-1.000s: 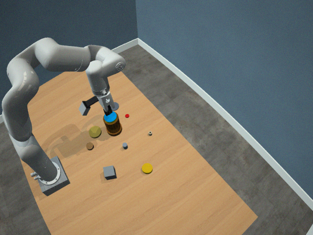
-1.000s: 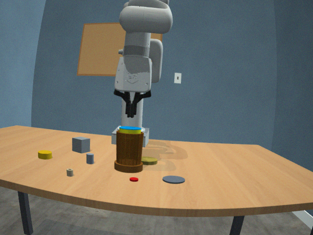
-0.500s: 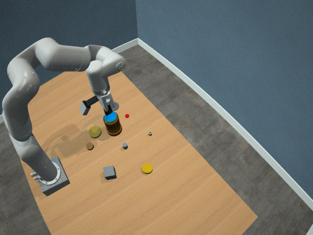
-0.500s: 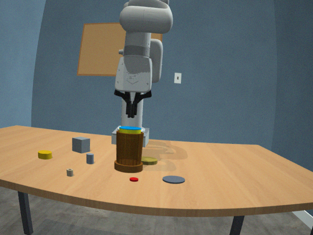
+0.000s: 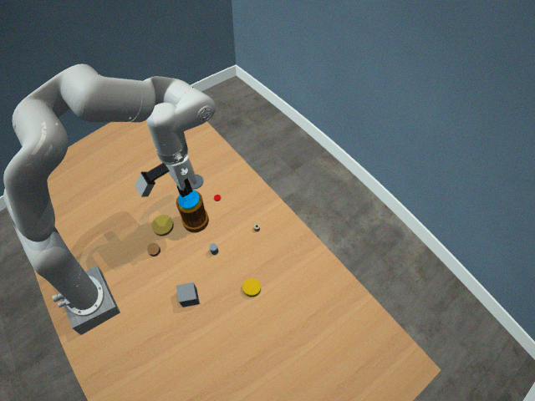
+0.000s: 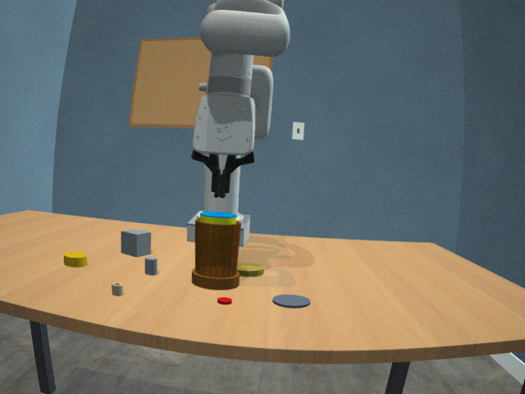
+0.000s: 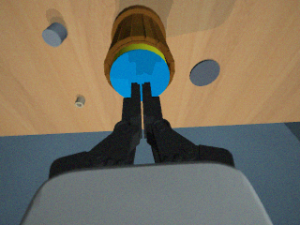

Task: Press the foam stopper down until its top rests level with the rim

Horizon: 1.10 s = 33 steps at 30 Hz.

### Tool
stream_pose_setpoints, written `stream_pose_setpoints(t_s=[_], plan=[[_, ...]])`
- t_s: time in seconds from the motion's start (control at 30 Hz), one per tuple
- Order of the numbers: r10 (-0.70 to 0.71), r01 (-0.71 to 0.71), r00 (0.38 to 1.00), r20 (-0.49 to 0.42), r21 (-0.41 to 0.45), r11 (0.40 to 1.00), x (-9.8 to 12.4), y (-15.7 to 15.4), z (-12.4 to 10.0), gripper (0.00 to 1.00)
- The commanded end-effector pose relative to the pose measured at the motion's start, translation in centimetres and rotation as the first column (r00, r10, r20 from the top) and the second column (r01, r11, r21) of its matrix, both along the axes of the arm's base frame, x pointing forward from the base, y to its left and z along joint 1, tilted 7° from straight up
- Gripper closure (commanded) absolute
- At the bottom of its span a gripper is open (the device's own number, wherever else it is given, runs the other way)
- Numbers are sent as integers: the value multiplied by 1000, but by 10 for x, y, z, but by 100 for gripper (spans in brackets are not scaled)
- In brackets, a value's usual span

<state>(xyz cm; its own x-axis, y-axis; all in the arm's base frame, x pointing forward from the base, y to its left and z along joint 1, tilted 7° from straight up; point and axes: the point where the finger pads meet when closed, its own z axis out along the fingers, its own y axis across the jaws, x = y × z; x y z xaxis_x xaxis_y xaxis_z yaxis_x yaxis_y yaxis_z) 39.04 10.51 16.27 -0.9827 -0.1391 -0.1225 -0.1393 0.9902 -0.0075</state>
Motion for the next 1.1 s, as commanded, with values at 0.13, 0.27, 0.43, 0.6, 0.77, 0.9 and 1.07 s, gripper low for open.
stream_pose_setpoints(t_s=[0.13,0.27,0.43,0.6,0.77,0.9,1.07], plan=[[0,0,1000,3,1,1000,1,0,1,100],[1,-1,1000,2,1,1000,2,0,1,100],[1,-1,1000,1,2,1000,3,0,2,100],[1,-1,1000,1,2,1000,4,0,-3,100],[1,-1,1000,1,2,1000,6,0,-17,100],[1,-1,1000,1,2,1000,6,0,-22,100],[1,-1,1000,1,2,1000,7,0,-26,100]])
